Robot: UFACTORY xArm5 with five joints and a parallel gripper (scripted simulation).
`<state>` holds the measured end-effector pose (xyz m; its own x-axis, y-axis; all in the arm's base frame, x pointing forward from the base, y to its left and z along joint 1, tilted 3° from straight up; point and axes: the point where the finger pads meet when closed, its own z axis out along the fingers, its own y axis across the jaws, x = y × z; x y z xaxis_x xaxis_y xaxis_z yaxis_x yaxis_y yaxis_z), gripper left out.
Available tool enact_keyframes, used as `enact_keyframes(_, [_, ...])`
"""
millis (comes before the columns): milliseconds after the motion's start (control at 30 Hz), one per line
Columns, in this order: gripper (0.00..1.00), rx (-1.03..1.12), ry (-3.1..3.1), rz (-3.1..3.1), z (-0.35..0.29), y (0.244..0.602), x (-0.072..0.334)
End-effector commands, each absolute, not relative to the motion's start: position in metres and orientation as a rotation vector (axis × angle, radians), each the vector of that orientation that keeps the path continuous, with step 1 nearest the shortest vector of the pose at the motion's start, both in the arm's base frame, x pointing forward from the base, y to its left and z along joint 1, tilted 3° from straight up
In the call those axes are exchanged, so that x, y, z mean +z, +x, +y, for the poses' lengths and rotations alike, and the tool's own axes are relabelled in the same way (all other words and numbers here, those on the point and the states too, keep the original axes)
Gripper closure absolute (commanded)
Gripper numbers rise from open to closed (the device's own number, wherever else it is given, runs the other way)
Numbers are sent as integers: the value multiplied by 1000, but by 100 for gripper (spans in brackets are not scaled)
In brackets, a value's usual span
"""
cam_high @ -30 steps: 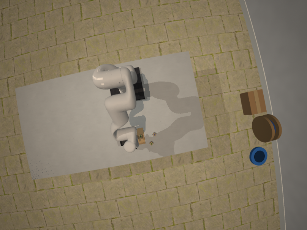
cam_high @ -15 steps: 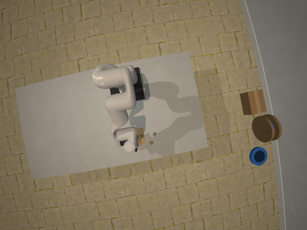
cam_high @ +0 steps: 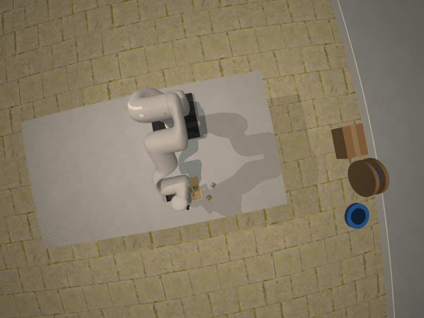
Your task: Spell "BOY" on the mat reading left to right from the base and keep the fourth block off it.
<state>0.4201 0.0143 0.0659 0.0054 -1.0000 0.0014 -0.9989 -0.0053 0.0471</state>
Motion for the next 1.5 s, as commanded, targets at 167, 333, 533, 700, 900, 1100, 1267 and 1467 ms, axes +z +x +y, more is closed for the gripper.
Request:
enact_keyframes(167, [0,-41,2005,-2373,21,427,67])
enact_keyframes(333, [0,-38,1885,-2468,25,431,66])
enact_keyframes(533, [0,-35,1779,-2544,28,434,66])
enact_keyframes(700, [0,-30,1602,-2657,33,438,66])
enact_keyframes(900, [0,-26,1432,-2751,39,442,65])
enact_keyframes(1100, [0,-23,1315,-2808,42,445,65])
enact_keyframes(1267, [0,-18,1120,-2890,48,449,64])
enact_keyframes(1467, [0,-13,937,-2954,53,453,63])
